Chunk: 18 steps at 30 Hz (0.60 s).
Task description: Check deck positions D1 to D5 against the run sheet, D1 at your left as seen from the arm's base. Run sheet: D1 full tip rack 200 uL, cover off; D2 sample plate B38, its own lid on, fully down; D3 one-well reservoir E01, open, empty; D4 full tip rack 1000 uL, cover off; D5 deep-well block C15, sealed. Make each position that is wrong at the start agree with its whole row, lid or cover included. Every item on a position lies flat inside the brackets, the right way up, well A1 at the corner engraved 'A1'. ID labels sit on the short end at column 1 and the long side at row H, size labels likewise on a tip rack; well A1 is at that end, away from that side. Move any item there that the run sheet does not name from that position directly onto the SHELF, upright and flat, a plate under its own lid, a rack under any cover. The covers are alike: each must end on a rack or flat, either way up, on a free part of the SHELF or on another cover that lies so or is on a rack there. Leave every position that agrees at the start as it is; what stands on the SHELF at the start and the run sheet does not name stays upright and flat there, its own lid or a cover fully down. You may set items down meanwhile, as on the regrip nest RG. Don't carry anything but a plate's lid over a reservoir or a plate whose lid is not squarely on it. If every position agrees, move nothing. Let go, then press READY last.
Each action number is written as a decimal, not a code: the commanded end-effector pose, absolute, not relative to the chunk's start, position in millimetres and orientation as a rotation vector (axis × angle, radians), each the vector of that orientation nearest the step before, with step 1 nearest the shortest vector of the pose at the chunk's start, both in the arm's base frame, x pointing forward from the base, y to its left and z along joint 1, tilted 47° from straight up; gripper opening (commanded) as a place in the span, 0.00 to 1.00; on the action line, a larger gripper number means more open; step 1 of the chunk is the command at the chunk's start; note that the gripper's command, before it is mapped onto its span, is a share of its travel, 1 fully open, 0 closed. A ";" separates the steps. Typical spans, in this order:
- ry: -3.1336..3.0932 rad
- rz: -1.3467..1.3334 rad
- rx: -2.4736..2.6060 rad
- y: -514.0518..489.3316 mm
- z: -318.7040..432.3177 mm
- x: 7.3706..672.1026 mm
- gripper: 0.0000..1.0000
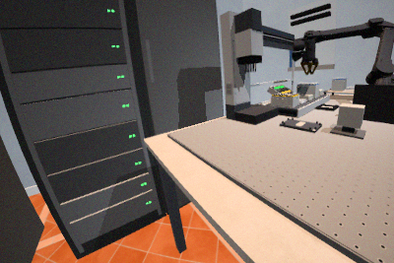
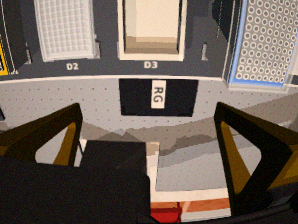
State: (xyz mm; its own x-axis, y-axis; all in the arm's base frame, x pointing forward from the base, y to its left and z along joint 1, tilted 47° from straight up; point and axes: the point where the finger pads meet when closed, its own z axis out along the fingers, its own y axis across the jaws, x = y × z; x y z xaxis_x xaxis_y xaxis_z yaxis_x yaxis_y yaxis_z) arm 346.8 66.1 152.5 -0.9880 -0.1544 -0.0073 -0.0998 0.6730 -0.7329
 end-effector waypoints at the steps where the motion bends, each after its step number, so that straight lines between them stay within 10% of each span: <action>1: 2.790 -1.202 -0.198 70.2 162.1 330.8 1.00; 18: 2.794 -1.206 -0.196 55.2 155.6 257.9 1.00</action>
